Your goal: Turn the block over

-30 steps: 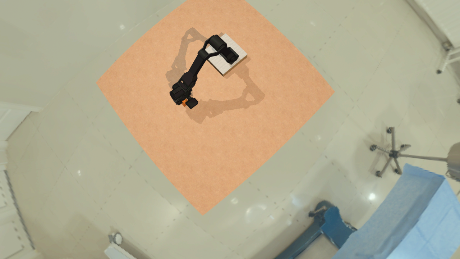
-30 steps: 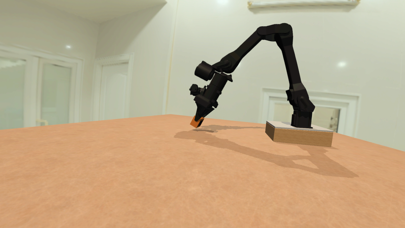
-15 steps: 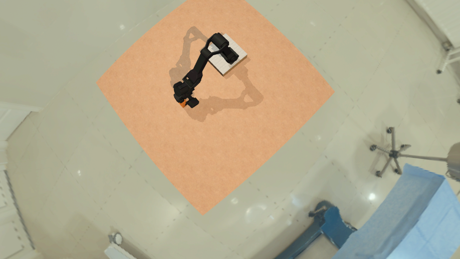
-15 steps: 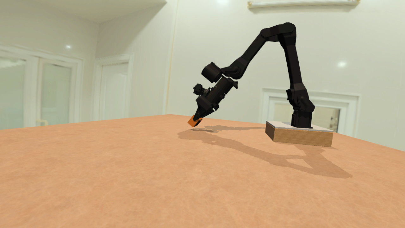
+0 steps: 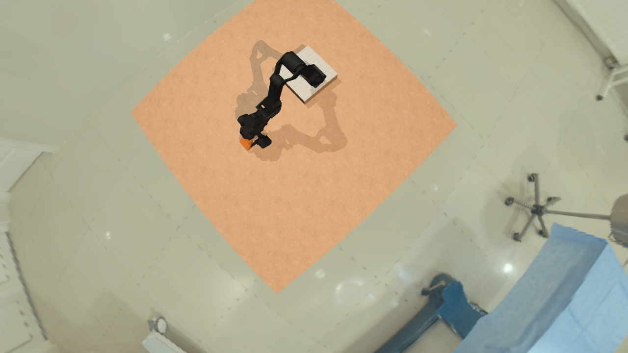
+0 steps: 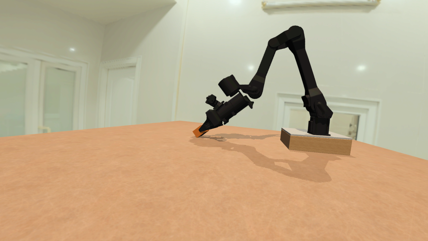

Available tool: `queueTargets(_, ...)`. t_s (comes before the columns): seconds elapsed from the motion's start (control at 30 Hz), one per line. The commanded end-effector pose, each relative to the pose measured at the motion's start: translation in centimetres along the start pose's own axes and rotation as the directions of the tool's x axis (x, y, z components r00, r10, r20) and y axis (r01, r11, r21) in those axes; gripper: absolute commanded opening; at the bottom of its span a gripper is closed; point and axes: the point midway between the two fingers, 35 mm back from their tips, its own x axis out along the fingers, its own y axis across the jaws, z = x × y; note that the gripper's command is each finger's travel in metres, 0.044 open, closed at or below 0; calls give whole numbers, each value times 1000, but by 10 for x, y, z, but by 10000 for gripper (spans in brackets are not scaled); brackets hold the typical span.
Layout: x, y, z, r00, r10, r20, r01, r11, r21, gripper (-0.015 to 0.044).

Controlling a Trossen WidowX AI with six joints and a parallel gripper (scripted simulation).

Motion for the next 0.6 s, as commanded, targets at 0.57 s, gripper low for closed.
queueTargets(0.57,-12,0,-24,964,-6,265,5,1000,5,0)
